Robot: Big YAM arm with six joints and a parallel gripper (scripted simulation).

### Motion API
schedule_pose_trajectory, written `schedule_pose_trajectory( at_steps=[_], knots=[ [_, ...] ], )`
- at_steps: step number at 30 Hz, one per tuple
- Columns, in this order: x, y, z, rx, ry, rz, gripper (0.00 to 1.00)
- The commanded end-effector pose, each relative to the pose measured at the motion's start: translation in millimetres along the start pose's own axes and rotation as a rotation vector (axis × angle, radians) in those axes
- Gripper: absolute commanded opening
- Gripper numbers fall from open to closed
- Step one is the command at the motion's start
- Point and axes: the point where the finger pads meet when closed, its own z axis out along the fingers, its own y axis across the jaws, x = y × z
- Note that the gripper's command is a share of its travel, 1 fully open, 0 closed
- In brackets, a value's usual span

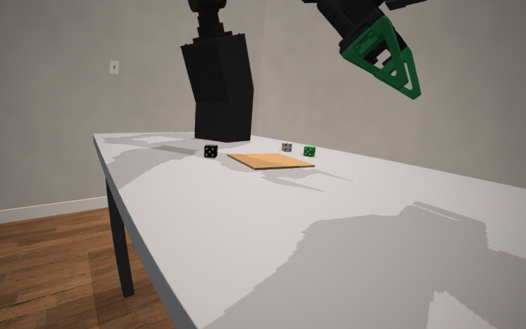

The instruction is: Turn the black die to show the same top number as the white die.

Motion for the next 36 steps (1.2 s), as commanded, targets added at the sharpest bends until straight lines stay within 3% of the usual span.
schedule_pose_trajectory(
  at_steps=[1,2,6,9,11,18,20,21,23,25,30,36],
  knots=[
    [22.1,-34.5,-26.1,0.029,0.073,0.17,1.0],
    [24.4,-35.6,-27.6,0.03,0.078,0.176,1.0],
    [79.4,-56.8,-65.1,0.074,0.212,0.308,1.0],
    [80.0,-57.0,-65.6,0.074,0.213,0.309,1.0],
    [125.6,-69.1,-100.9,0.118,0.321,0.418,1.0],
    [192.0,-77.9,-159.7,0.195,0.478,0.575,1.0],
    [220.6,-78.1,-187.9,0.234,0.546,0.644,1.0],
    [221.9,-78.1,-189.2,0.236,0.549,0.647,1.0],
    [243.0,-76.7,-211.3,0.267,0.6,0.697,1.0],
    [243.0,-76.7,-211.3,0.267,0.6,0.697,1.0],
    [263.7,-73.8,-234.1,0.299,0.651,0.748,1.0],
    [263.3,-69.7,-226.3,0.292,0.651,0.74,1.0]
  ],
)
